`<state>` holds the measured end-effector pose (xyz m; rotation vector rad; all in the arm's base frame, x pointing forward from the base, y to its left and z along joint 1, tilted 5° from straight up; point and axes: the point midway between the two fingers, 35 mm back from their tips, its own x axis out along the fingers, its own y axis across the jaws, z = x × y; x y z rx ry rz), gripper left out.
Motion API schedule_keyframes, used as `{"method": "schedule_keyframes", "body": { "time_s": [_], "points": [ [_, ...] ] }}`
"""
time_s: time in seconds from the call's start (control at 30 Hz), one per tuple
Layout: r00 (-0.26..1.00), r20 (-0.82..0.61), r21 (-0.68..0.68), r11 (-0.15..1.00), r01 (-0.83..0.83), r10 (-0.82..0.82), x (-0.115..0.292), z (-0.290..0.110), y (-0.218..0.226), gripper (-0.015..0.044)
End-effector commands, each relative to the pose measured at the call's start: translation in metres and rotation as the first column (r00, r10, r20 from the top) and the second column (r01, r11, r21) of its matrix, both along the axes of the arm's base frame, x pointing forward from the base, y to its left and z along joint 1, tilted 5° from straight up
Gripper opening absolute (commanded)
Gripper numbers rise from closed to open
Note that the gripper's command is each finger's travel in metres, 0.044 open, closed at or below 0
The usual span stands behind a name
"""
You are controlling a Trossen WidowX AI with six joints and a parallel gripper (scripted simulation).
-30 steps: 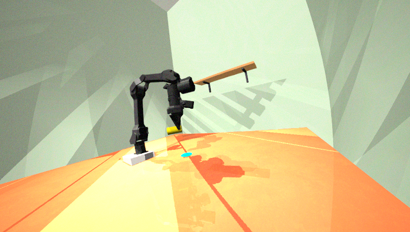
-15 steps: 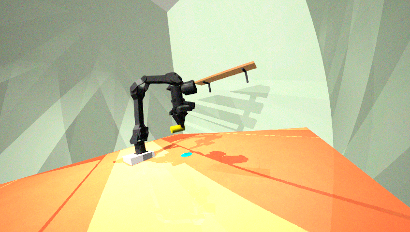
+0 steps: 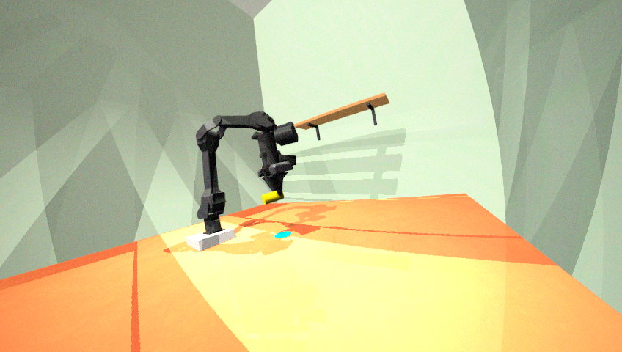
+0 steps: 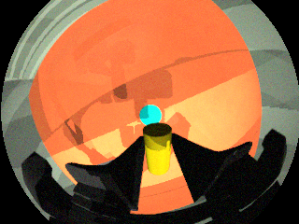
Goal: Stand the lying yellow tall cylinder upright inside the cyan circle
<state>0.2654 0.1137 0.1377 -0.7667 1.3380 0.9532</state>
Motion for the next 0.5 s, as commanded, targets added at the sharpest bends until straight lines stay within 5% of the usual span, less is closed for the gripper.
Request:
{"method": "schedule_keyframes", "body": {
  "time_s": [0.0, 0.47],
  "points": [
    [1.000, 0.007, 0.028, 0.999, 0.018, -0.018, 0.0019, -0.0017, 0.0014, 0.0105],
    [0.997, 0.034, 0.123, 0.990, 0.070, -0.074, 0.0105, -0.0100, 0.0044, 0.0105]
  ]
}}
